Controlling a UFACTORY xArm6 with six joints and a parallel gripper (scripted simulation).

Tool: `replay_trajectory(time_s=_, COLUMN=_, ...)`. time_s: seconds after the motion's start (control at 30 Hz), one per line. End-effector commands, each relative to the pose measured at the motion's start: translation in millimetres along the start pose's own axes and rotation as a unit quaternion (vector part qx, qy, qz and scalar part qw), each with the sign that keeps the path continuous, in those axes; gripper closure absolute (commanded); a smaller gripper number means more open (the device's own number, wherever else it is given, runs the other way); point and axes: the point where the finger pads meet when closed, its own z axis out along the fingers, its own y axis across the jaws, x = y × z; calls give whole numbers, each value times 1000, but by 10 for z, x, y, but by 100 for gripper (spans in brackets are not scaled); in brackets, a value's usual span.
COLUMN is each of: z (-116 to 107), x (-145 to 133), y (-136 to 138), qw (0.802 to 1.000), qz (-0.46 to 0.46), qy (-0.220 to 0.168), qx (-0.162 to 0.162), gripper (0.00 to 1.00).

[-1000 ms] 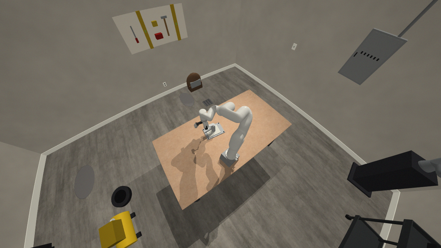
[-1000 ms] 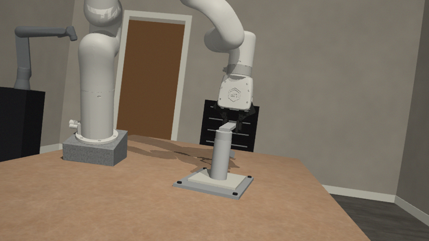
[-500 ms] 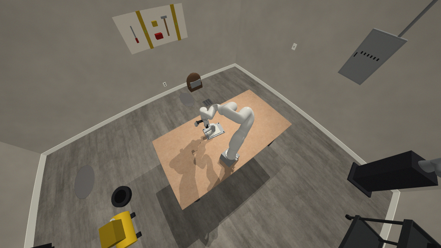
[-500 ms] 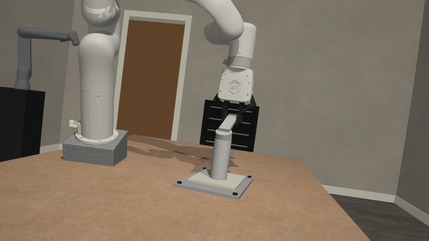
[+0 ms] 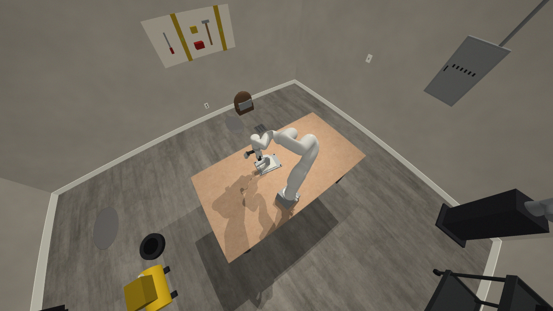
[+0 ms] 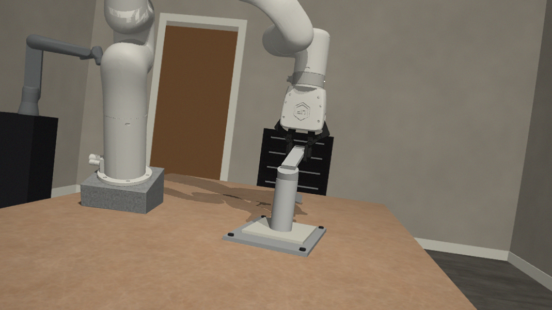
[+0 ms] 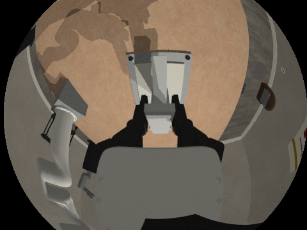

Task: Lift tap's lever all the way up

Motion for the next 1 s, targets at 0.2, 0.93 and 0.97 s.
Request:
replay_trajectory(time_s=0.2, z=-20, x=-1, y=13, qw=1000, qz=0, qy=1, qx=-2, gripper=100)
replay_trajectory(time_s=0.93, z=-20, x=-1, y=13, qw=1000, qz=0, qy=1, qx=-2, gripper=30)
replay_trajectory(time_s=0.97, z=-20, x=-1, y=13, qw=1000, qz=0, qy=1, qx=-2, gripper=30)
